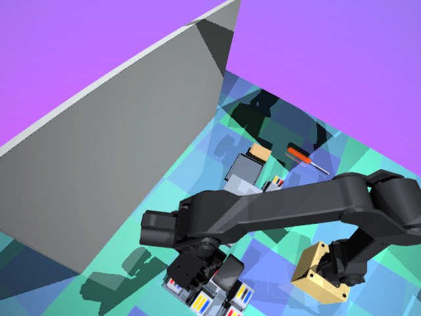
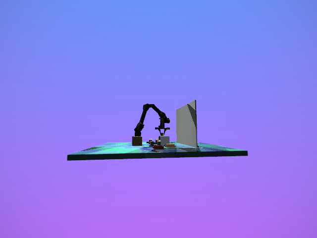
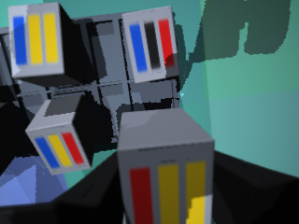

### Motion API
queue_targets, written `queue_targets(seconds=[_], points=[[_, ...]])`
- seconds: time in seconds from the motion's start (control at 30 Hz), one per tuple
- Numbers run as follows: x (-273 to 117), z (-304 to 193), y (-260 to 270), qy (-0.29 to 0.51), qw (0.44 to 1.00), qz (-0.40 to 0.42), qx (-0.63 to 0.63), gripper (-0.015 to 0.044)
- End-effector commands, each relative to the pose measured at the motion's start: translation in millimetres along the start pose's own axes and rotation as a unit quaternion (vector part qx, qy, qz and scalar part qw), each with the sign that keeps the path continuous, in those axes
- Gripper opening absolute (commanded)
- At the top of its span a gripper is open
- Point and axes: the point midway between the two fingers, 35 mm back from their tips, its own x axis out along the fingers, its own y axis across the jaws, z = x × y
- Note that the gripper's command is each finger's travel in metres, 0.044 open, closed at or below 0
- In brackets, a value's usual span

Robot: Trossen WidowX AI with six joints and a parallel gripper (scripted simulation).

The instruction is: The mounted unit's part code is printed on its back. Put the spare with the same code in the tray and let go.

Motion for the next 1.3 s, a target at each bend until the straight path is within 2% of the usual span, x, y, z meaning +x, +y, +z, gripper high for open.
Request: queue_targets(seconds=[0.0, 0.23, 0.53, 1.27], points=[[-28, 1, -4, -0.007, 1.0, -0.01, -0.001, 0.0], [-65, -5, -1, -0.005, 1.0, -0.008, 0.0, 0.0], [-65, -36, -23, -0.003, 1.0, -0.008, 0.0, 0.0], [-65, -159, -68, 0.009, 0.999, -0.011, 0.034, 0.0]])
